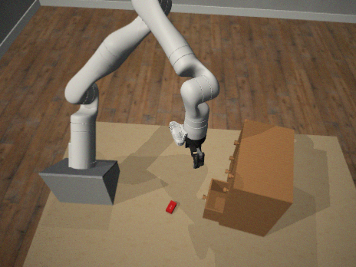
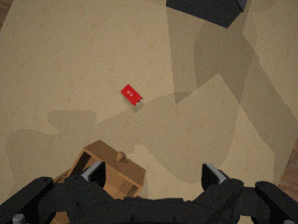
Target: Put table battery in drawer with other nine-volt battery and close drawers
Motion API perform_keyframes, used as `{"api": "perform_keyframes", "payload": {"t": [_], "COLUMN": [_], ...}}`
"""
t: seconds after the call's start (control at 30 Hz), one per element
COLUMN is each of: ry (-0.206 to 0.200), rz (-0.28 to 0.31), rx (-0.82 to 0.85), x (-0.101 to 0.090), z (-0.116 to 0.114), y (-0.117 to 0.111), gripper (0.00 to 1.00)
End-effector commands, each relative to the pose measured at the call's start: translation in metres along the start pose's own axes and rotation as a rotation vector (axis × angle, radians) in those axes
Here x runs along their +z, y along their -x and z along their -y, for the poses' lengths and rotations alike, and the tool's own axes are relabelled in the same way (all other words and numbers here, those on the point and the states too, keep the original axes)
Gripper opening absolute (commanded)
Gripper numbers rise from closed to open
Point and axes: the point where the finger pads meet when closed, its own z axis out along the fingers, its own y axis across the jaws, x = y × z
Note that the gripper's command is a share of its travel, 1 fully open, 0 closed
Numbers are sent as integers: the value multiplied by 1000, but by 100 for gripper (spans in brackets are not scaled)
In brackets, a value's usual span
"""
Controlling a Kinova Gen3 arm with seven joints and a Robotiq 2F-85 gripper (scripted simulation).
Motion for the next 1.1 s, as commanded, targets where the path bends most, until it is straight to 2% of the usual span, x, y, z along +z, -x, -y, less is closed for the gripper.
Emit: {"api": "perform_keyframes", "payload": {"t": [0.0,0.2,1.07], "ry": [-1,-4,-24], "rz": [2,2,-1], "rx": [-40,-126,-699], "x": [2,6,30], "z": [2,4,17], "y": [1,5,26], "gripper": [100,100,100]}}
